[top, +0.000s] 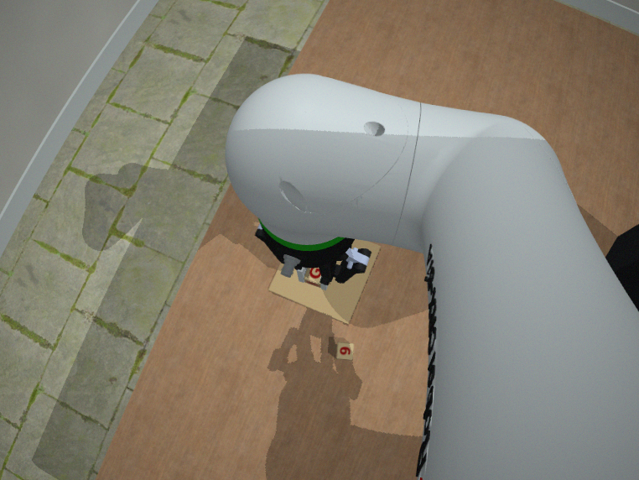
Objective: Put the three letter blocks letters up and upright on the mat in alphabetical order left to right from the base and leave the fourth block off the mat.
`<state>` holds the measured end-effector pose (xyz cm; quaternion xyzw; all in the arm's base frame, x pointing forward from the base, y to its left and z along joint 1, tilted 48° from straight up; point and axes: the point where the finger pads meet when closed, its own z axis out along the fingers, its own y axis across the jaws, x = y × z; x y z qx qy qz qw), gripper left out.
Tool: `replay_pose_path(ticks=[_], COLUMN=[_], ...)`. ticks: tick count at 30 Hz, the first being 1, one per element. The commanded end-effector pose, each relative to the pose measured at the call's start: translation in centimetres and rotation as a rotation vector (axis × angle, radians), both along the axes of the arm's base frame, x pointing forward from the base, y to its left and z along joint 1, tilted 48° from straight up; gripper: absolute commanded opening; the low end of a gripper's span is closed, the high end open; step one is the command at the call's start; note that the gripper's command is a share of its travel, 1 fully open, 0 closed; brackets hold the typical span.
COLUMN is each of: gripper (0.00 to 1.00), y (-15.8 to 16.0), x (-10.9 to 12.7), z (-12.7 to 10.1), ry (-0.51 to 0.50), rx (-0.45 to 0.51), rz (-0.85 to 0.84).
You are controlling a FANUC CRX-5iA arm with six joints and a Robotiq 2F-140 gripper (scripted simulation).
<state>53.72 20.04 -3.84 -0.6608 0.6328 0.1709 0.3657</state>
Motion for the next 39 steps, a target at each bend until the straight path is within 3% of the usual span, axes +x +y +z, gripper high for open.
replay_pose_path(ticks=[1,26,39], gripper=[0.13,0.13,0.13], y=[0.1,6.1,6.6], x=[0.1,2.1,2.3], z=[-0.2,-5.8,-6.4], ry=[0.0,0.0,0.0], rx=[0.0,0.0,0.0], rz=[0.0,0.0,0.0])
